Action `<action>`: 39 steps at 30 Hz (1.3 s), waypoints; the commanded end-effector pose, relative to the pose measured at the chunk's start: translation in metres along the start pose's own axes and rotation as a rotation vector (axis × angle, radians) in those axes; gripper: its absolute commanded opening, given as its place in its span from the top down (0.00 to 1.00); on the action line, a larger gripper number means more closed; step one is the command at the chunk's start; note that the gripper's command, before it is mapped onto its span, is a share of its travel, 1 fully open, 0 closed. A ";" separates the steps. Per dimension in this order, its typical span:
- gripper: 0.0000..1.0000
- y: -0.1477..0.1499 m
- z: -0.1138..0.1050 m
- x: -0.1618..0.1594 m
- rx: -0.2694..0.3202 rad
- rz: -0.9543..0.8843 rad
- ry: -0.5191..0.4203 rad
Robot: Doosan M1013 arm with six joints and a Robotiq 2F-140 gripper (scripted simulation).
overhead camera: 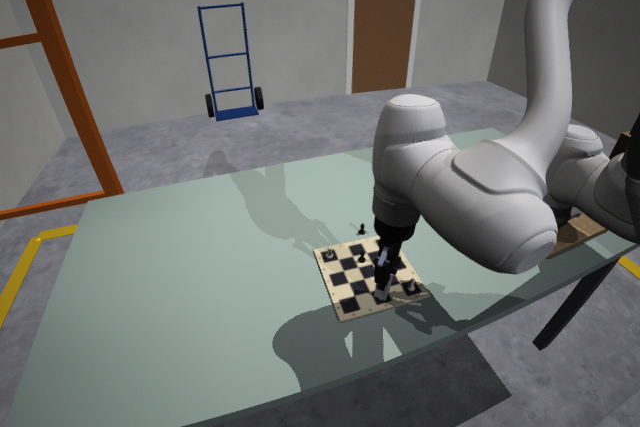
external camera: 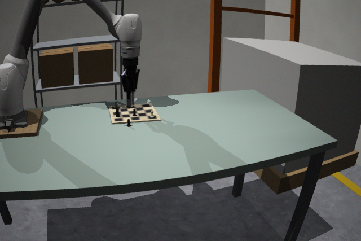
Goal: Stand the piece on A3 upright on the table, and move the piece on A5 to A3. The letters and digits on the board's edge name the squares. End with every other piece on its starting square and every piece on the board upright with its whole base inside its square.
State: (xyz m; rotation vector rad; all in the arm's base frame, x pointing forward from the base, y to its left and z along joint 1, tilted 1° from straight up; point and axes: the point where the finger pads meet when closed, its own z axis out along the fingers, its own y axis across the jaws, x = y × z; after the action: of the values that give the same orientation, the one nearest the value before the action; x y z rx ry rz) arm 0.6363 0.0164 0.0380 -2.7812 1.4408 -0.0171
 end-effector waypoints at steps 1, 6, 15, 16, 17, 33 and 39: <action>1.00 0.000 0.000 0.000 0.000 0.000 0.000; 1.00 0.000 0.000 0.000 0.000 0.000 0.000; 0.96 0.000 0.000 0.000 0.000 0.000 0.000; 0.91 0.000 0.000 0.000 0.000 0.000 0.000; 0.91 0.000 0.000 0.000 0.000 0.000 0.000; 0.78 0.000 0.000 0.000 0.000 0.000 0.000; 0.78 0.000 0.000 0.000 0.000 0.000 0.000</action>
State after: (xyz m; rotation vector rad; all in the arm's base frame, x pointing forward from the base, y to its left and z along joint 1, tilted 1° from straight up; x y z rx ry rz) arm 0.6363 0.0164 0.0381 -2.7812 1.4408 -0.0171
